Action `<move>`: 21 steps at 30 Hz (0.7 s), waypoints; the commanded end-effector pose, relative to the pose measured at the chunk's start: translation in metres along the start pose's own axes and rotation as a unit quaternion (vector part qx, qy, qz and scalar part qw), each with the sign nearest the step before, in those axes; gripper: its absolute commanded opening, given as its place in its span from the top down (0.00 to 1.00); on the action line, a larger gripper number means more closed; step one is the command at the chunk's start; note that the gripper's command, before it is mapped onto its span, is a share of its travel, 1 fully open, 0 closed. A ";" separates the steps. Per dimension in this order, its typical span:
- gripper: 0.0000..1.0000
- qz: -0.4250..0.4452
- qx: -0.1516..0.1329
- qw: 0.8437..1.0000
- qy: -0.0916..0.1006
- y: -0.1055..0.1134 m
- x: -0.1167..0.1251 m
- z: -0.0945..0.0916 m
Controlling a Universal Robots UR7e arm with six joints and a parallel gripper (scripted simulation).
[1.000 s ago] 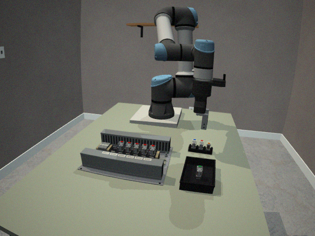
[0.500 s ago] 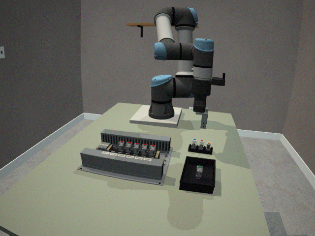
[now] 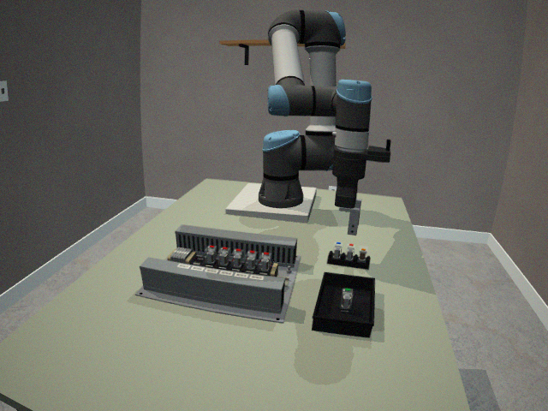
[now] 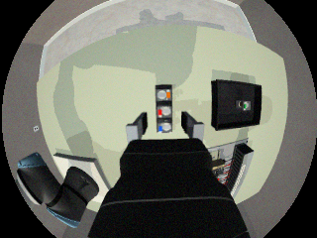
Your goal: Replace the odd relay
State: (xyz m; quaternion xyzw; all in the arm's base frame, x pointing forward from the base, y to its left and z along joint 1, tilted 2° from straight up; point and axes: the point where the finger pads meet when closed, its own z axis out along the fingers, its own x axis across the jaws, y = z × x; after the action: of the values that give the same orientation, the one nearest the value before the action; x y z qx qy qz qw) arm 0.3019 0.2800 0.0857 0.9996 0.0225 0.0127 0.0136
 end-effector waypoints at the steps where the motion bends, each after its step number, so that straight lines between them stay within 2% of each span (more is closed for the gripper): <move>1: 0.00 0.000 0.001 1.000 0.001 0.000 0.001 0.001; 4: 0.00 0.000 0.001 1.000 0.001 0.000 0.001 0.001; 9: 0.00 0.000 0.001 1.000 0.002 -0.001 0.001 0.046; 21: 0.00 0.000 0.001 1.000 0.002 -0.001 0.001 0.046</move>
State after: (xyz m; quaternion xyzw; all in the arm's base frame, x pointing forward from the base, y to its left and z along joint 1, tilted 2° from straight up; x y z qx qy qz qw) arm 0.3035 0.2795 0.0403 0.9996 0.0225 0.0129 0.0136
